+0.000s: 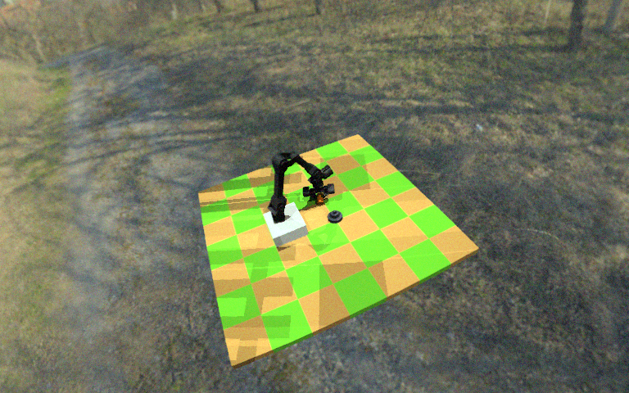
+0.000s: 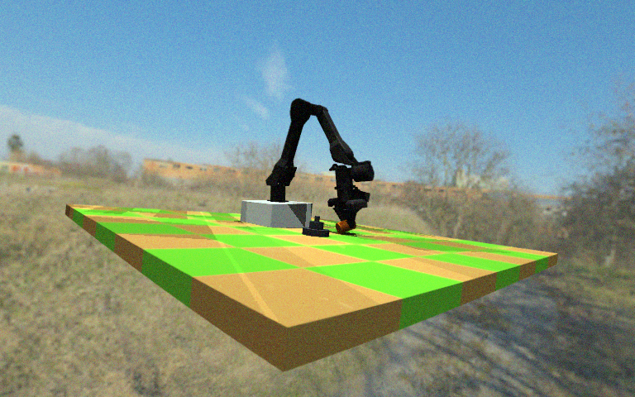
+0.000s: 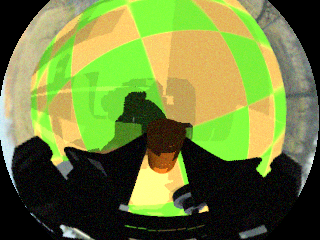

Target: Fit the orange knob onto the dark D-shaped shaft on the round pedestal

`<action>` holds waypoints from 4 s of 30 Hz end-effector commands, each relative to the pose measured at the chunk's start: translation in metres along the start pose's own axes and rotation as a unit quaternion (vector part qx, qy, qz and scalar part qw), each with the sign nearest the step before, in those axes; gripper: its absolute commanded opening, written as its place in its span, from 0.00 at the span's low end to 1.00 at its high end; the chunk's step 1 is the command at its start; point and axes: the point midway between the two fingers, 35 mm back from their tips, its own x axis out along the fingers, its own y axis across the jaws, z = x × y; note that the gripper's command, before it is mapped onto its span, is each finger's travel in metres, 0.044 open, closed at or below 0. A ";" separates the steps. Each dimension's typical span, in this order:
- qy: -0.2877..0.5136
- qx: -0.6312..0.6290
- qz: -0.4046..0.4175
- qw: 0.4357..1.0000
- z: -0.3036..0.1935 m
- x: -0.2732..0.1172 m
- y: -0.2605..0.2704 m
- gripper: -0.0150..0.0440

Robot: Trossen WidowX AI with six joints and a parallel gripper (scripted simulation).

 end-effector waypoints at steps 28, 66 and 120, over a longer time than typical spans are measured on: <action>-0.265 -0.002 0.001 0.964 -0.034 -0.011 0.000 0.56; -0.385 -0.002 0.003 0.923 -0.052 -0.010 0.001 0.69; 0.111 -0.003 -0.002 0.994 -0.028 -0.111 0.001 1.00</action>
